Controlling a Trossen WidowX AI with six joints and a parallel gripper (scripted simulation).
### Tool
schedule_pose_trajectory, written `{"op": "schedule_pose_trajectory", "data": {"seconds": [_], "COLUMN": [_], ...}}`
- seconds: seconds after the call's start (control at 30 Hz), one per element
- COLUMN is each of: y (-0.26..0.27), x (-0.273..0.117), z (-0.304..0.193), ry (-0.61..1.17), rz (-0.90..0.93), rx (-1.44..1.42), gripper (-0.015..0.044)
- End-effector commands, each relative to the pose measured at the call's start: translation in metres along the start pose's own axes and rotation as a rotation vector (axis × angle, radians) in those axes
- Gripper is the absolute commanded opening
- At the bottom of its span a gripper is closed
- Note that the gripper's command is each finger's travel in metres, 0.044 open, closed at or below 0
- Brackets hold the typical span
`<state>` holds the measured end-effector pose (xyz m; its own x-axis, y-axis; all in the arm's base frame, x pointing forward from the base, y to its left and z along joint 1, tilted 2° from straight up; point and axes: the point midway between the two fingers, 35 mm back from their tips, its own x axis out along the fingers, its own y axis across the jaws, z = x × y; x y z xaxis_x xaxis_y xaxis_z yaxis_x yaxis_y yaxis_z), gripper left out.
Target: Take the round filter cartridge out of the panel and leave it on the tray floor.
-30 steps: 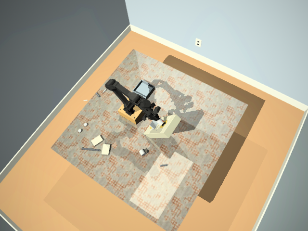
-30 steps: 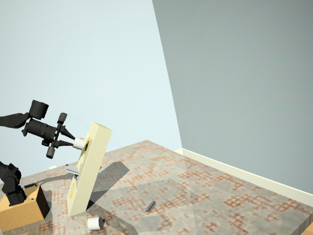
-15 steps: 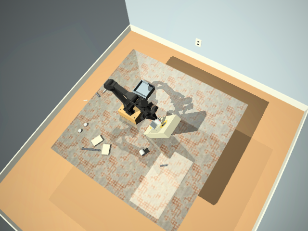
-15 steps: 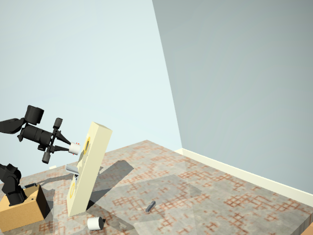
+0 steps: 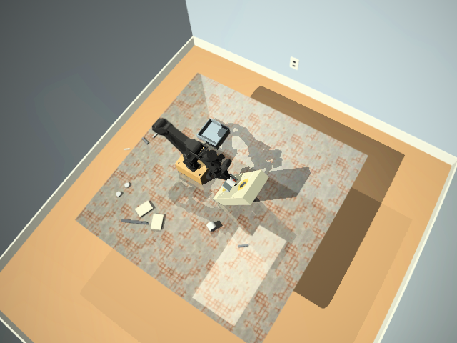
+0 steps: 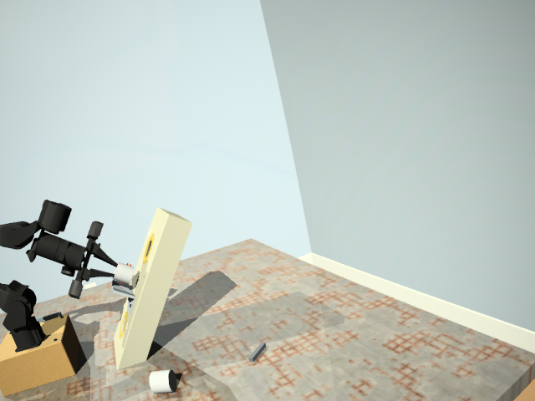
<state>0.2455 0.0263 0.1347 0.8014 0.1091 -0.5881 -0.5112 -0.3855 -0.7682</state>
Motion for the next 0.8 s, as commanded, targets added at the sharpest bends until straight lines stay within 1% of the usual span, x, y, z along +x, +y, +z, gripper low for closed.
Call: {"op": "schedule_pose_trajectory", "data": {"seconds": [0.0, 0.03, 0.53, 0.77], "y": [-0.003, -0.003, 0.000, -0.065], "x": [0.000, 0.000, 0.000, -0.009], "z": [-0.001, -0.001, 0.000, -0.023], "ry": [0.001, 0.001, 0.007, 0.008], "rz": [-0.003, -0.003, -0.015, -0.018], "rx": [0.000, 0.000, 0.006, 0.006], "gripper": [0.0079, 0.0104, 0.0104, 0.0104]}}
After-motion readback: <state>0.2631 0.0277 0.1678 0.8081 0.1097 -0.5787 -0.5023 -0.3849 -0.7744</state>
